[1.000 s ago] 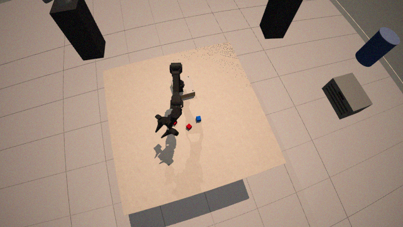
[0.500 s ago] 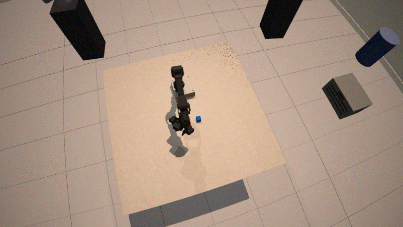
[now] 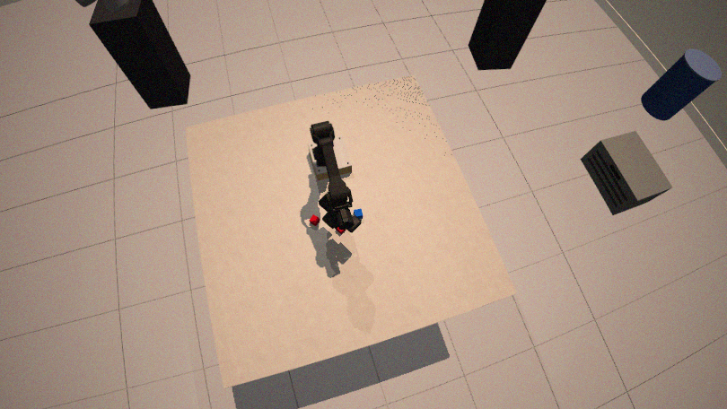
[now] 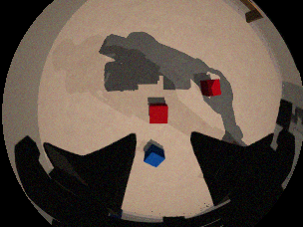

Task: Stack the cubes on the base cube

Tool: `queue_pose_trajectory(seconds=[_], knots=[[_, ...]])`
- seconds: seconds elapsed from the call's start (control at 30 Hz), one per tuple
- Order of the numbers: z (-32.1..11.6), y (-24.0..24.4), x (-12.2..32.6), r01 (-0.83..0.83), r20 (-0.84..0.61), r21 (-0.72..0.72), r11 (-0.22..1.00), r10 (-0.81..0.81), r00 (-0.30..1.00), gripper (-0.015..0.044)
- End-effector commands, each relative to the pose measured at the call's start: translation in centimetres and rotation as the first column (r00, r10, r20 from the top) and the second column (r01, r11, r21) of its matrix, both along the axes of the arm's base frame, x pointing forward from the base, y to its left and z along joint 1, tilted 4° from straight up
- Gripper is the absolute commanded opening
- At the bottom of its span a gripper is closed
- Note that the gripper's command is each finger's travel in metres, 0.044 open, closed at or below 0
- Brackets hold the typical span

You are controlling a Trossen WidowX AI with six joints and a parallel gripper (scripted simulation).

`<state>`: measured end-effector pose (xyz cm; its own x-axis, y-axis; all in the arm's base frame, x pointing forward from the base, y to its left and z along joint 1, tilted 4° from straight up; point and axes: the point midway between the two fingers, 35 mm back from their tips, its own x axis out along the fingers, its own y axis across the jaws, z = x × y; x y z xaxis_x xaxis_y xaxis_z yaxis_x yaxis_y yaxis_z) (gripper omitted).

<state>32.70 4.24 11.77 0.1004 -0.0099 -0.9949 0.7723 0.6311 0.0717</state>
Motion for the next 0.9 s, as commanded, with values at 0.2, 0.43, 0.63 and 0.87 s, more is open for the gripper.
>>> queue_pose_trajectory(seconds=[0.2,0.43,0.63,0.87], knots=[[-6.0,0.2,0.5,0.006,-0.008,0.011,1.000,-0.006,1.000,0.0265],[-7.4,0.2,0.6,0.006,-0.008,0.011,1.000,-0.006,1.000,0.0265],[-7.9,0.2,0.7,0.006,-0.008,0.011,1.000,-0.006,1.000,0.0265],[-9.0,0.2,0.8,0.006,-0.008,0.011,1.000,-0.006,1.000,0.0265]])
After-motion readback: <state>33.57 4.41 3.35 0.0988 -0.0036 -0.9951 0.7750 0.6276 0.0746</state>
